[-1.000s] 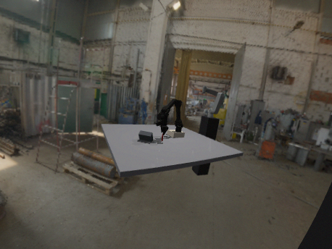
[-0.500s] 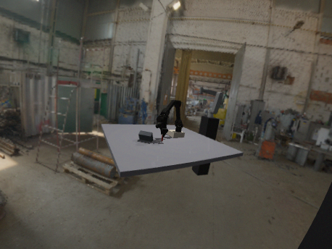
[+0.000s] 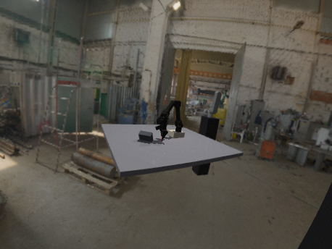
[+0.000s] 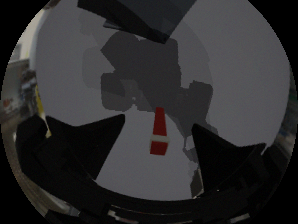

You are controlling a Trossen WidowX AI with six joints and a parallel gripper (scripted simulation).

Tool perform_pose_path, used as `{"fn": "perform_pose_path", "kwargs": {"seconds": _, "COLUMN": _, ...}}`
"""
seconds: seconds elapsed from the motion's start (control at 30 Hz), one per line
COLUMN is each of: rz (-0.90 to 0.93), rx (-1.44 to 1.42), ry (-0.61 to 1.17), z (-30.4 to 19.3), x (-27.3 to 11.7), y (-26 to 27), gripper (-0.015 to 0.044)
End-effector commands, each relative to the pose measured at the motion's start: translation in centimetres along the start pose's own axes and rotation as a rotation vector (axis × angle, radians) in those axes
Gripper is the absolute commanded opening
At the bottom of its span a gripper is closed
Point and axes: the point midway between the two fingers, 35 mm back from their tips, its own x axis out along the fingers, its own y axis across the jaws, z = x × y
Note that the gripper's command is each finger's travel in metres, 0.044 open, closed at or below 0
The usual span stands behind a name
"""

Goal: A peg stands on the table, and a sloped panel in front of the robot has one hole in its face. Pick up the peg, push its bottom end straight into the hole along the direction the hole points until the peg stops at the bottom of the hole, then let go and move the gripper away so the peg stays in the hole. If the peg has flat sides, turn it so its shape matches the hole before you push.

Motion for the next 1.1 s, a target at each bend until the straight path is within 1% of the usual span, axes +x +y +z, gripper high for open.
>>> {"fn": "perform_pose_path", "kwargs": {"seconds": 0.0, "rz": 0.002, "rx": 0.000, "ry": -0.001, "z": 0.0, "x": -0.1, "y": 0.0, "gripper": 0.0335}}
{"fn": "perform_pose_path", "kwargs": {"seconds": 0.4, "rz": 0.002, "rx": 0.000, "ry": -0.001, "z": 0.0, "x": -0.1, "y": 0.0, "gripper": 0.0020}}
{"fn": "perform_pose_path", "kwargs": {"seconds": 0.5, "rz": 0.002, "rx": 0.000, "ry": -0.001, "z": 0.0, "x": -0.1, "y": 0.0, "gripper": 0.0000}}
{"fn": "perform_pose_path", "kwargs": {"seconds": 0.73, "rz": 0.002, "rx": 0.000, "ry": -0.001, "z": 0.1, "x": -0.5, "y": 0.1, "gripper": 0.0000}}
{"fn": "perform_pose_path", "kwargs": {"seconds": 1.07, "rz": 0.003, "rx": 0.001, "ry": 0.003, "z": 0.3, "x": -4.8, "y": 0.2, "gripper": 0.0000}}
